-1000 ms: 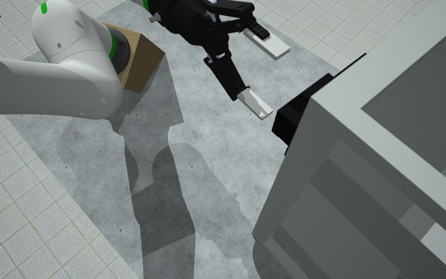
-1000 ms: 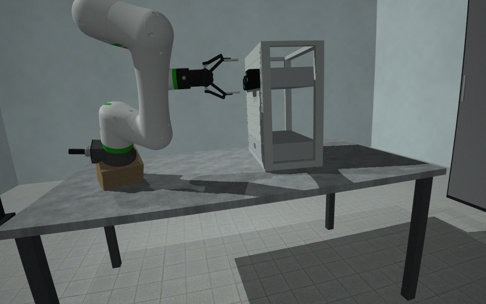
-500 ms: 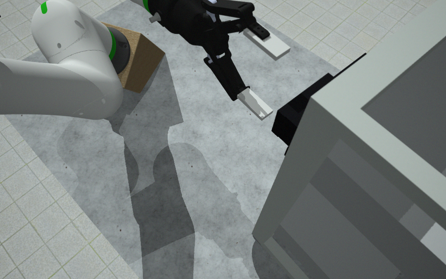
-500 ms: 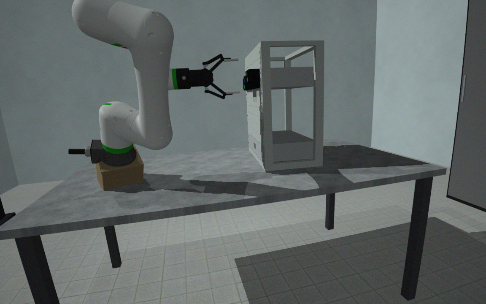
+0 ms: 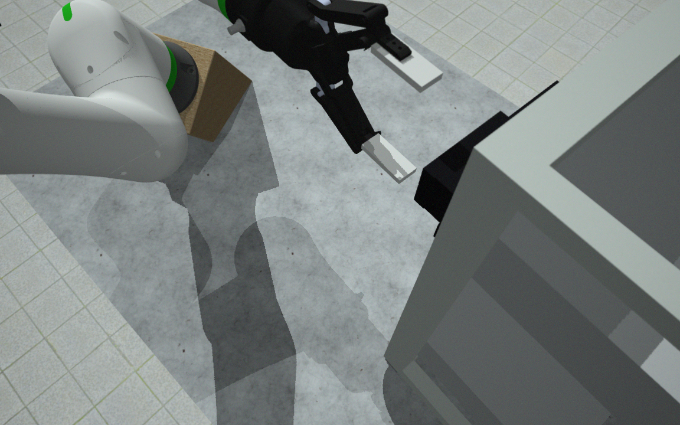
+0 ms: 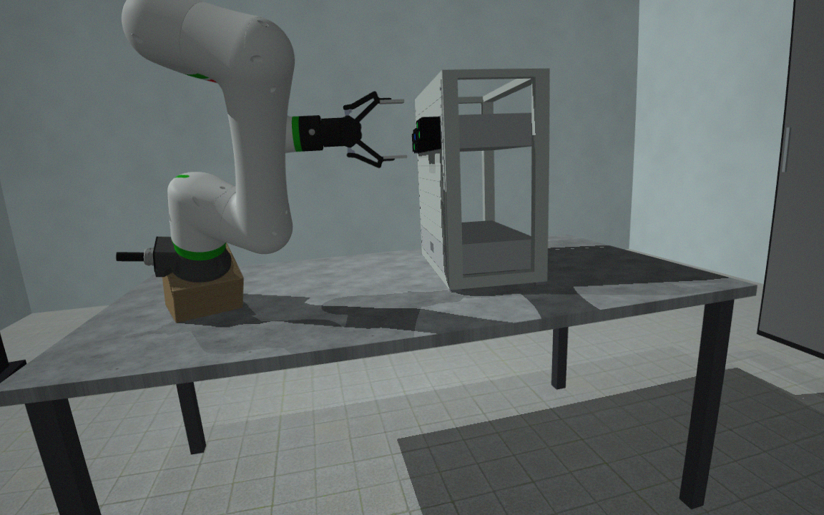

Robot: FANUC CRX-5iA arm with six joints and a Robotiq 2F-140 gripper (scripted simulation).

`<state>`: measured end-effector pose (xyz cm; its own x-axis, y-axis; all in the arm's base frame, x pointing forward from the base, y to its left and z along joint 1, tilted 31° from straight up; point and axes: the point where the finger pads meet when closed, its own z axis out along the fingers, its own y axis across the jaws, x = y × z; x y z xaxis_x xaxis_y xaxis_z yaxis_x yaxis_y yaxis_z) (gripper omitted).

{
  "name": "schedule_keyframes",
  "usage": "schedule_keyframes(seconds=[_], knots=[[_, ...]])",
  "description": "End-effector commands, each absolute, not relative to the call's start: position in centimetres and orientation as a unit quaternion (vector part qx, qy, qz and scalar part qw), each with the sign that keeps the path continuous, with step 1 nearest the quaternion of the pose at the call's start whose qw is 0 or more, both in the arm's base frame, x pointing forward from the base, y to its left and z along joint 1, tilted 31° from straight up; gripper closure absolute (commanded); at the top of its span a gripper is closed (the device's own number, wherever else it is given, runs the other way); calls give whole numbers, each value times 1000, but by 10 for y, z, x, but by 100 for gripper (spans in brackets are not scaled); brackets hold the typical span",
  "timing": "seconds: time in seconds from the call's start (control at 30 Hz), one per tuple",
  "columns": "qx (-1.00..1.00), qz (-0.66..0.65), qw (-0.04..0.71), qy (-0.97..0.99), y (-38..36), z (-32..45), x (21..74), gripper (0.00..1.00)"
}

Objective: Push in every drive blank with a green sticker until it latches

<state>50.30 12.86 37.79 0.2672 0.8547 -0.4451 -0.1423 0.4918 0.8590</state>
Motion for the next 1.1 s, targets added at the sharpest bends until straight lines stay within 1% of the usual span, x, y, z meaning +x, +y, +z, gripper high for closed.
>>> schedule_keyframes(seconds=[0.0, 0.67, 0.7, 1.07], knots=[[361, 352, 709, 493, 129, 378, 503, 0], [361, 352, 709, 493, 129, 378, 503, 0], [361, 352, 709, 493, 129, 378, 503, 100], [361, 352, 709, 493, 129, 378, 503, 100]])
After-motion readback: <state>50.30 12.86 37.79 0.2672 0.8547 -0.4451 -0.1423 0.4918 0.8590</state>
